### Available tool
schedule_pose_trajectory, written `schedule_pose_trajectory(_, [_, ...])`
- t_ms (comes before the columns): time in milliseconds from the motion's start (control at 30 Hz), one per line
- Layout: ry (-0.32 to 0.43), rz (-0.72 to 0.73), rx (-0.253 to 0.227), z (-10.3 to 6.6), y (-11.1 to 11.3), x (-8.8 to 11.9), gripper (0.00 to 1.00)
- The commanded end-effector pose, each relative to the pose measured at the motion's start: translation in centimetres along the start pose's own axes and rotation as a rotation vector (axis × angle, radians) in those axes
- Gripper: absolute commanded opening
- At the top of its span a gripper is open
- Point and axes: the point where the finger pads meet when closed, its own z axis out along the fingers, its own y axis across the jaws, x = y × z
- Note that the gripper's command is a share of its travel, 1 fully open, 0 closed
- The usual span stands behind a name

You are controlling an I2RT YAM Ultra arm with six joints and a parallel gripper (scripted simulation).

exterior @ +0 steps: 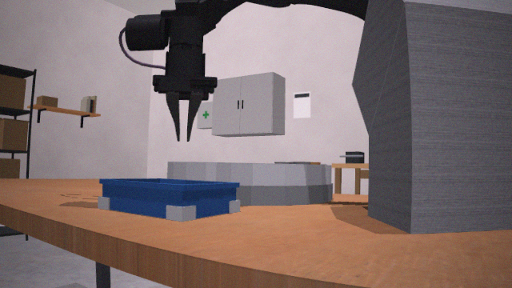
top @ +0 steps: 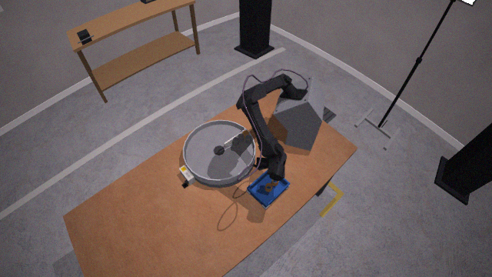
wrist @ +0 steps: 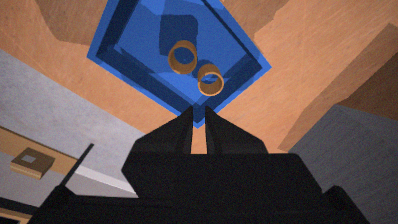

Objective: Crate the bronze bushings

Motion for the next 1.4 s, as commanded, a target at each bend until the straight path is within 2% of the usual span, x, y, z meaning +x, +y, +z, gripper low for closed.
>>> schedule_pose_trajectory(0, [-0.026,-0.005,-0.039,-2.4,0.9,-0.3,0.14])
schedule_pose_trajectory(1100, [-0.025,-0.010,-0.033,-2.2,0.6,-0.1,0.15])
schedule_pose_trajectory(1167, [-0.028,-0.008,-0.048,-2.2,0.8,-0.3,0.15])
schedule_pose_trajectory(1267, [-0.028,-0.010,-0.047,-2.2,-0.1,-1.0,0.15])
schedule_pose_trajectory(1300, [-0.024,0.004,-0.034,-1.6,-1.0,-1.8,0.15])
schedule_pose_trajectory(1367, [-0.025,0.004,-0.033,-1.5,-2.2,-2.6,0.15])
